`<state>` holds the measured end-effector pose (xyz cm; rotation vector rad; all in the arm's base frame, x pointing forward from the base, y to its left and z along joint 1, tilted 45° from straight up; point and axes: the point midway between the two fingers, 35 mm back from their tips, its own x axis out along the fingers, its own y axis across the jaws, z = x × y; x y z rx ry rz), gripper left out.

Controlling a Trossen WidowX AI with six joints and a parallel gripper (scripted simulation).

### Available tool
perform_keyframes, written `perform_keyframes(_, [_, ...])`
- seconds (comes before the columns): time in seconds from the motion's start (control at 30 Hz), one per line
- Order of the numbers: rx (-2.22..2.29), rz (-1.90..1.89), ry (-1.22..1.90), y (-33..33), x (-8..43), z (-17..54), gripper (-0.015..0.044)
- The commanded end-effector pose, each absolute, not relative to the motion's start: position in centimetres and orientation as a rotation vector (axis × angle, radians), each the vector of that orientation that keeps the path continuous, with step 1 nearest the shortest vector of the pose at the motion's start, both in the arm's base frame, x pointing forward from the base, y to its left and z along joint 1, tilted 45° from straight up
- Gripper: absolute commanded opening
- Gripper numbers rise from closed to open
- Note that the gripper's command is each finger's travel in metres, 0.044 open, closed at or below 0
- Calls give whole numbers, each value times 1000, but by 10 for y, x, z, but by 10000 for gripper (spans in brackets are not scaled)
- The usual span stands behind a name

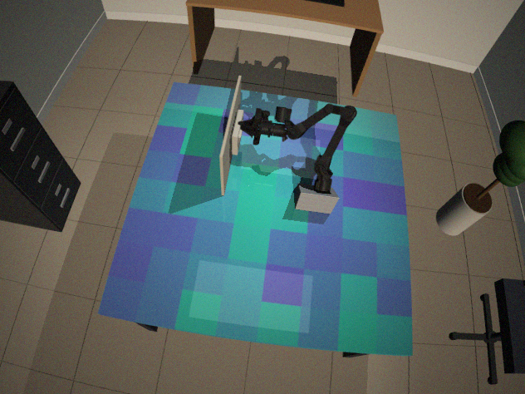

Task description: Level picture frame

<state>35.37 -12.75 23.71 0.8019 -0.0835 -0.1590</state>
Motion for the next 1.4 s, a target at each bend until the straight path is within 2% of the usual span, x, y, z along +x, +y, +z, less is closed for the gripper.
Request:
perform_keyframes(0.0, [776,-163,-84,-128,354,237,0])
perform_keyframes(0.13, [756,-163,-83,-127,354,237,0])
perform_keyframes(0.47, [776,-160,-82,-127,354,237,260])
perform_keyframes(0.63, [785,-159,-82,-128,347,238,260])
perform_keyframes(0.97, [917,-144,-92,-117,260,233,260])
perform_keyframes(1.17, [908,-151,-96,-119,261,236,260])
perform_keyframes(1.37, [914,-147,-93,-113,215,259,260])
